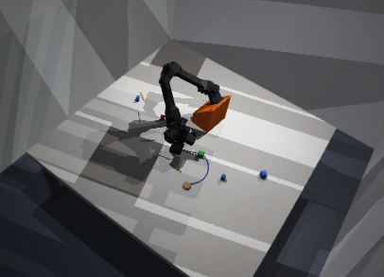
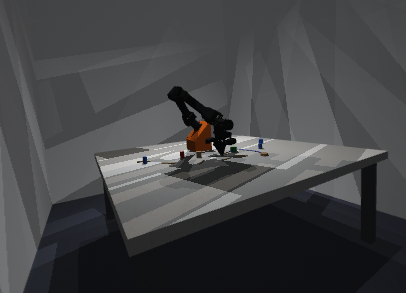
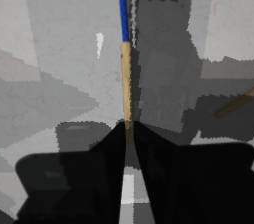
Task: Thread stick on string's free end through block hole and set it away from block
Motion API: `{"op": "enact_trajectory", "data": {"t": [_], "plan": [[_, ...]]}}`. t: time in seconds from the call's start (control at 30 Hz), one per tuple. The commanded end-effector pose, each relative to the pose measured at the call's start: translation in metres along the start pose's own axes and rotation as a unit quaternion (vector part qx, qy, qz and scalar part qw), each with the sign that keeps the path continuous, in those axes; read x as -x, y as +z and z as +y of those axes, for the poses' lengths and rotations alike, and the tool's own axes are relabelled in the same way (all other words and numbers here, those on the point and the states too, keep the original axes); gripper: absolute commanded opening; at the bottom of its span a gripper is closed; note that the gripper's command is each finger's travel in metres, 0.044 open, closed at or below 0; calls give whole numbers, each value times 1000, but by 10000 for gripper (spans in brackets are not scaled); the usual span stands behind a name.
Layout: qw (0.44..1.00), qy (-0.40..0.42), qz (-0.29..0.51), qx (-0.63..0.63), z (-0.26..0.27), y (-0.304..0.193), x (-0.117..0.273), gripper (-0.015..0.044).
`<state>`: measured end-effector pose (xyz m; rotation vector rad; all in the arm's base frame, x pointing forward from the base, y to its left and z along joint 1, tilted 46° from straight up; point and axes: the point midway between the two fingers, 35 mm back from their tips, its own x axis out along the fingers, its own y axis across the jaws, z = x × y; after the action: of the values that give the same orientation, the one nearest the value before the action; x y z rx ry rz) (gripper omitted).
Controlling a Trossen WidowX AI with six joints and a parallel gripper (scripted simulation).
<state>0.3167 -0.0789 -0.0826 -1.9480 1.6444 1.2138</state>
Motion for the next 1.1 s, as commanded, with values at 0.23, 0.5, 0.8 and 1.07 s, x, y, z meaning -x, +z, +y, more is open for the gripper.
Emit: {"op": "enact_trajectory", "data": {"t": [0.23,0.5,0.8,1.07], "plan": [[1000,2,2,-2,1,-3,-2,0],[1000,2,2,-2,1,-3,-2,0],[1000,0,0,0,0,0,0,157],[1000,-4,-2,-2,-2,8,80,210]]}}
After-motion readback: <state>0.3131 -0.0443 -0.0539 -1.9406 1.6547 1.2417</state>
